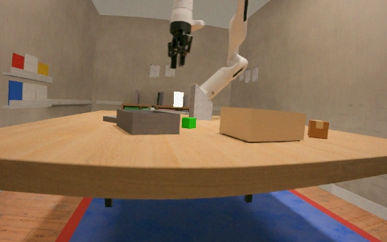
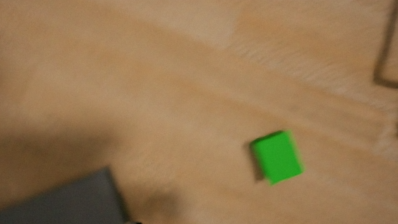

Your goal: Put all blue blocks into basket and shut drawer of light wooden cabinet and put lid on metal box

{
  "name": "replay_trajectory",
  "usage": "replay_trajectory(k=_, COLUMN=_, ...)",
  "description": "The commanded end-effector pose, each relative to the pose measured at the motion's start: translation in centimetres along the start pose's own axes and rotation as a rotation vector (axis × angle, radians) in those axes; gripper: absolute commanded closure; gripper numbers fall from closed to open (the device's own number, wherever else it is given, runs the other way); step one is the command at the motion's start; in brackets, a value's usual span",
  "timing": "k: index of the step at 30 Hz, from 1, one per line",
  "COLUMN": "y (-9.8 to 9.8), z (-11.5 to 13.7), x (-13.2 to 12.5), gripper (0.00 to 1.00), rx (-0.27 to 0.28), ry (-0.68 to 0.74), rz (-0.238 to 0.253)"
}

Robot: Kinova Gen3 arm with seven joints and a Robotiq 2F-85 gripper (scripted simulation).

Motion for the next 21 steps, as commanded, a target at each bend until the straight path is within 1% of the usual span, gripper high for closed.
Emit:
replay_trajectory(k=1, y=0.3, z=-2.6, x=-3.0, gripper=0.39, rx=0.006, ry=-0.105, rz=-0.007)
replay_trajectory(k=7, y=1.2, z=-5.2, x=-7.2, gripper=0.39, rx=0.004, ry=-0.227, rz=-0.013)
replay_trajectory(k=9, y=1.2, z=-5.2, x=-7.2, gripper=0.39, rx=0.004, ry=-0.227, rz=-0.013)
replay_trajectory(k=15, y=2.0, z=-6.9, x=-10.3, gripper=0.39, rx=0.001, ry=-0.314, rz=-0.017)
replay_trajectory(k=21, y=2.5, z=-7.8, x=-12.2, gripper=0.39, rx=0.0, ry=-0.365, rz=-0.02)
Point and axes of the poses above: the point where the finger pads meet when closed, its own y axis out along the fingers, its own x axis across the jaws, z = x × y, the point moved 9 cm from there along -y, back along the fingers, and after that the axes turned 10 degrees about -y, right-handed, at the moved point
